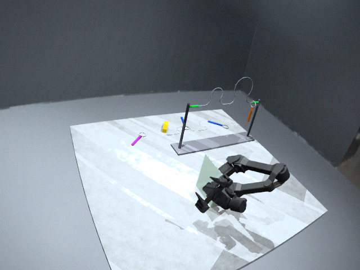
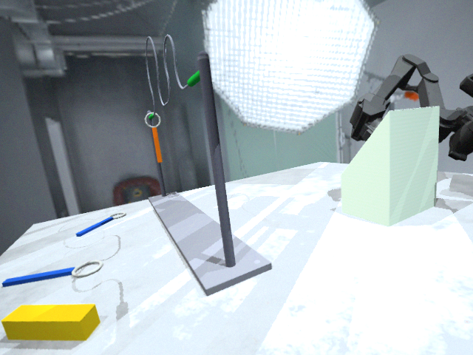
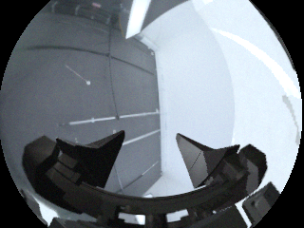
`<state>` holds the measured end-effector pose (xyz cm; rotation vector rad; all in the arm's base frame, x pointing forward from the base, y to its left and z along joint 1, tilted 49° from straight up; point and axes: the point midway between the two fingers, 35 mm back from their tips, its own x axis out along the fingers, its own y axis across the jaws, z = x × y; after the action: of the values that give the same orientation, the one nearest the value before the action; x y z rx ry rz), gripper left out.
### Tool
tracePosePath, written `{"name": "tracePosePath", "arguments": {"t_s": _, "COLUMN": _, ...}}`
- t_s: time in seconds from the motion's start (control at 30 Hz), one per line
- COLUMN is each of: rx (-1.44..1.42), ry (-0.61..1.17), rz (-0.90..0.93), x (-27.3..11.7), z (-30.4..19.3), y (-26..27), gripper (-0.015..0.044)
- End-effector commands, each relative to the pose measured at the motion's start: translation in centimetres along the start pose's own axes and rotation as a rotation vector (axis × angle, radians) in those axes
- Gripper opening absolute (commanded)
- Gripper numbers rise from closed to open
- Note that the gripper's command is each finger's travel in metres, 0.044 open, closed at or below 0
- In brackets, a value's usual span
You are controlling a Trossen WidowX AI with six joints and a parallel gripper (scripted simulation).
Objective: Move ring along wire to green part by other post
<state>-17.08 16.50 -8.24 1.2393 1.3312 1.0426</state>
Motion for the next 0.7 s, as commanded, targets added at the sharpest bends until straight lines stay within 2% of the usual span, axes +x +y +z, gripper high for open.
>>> {"name": "tracePosePath", "arguments": {"t_s": 0.0, "rx": -0.001, "ry": -0.001, "rz": 0.000, "x": 0.0, "z": 0.0, "y": 0.0, "gripper": 0.0374}}
{"name": "tracePosePath", "arguments": {"t_s": 0.27, "rx": -0.046, "ry": -0.061, "rz": -0.029, "x": 1.6, "z": 0.1, "y": -0.2, "gripper": 0.0164}}
{"name": "tracePosePath", "arguments": {"t_s": 0.67, "rx": -0.139, "ry": -0.139, "rz": -0.089, "x": 4.4, "z": -0.2, "y": -0.2, "gripper": 0.0160}}
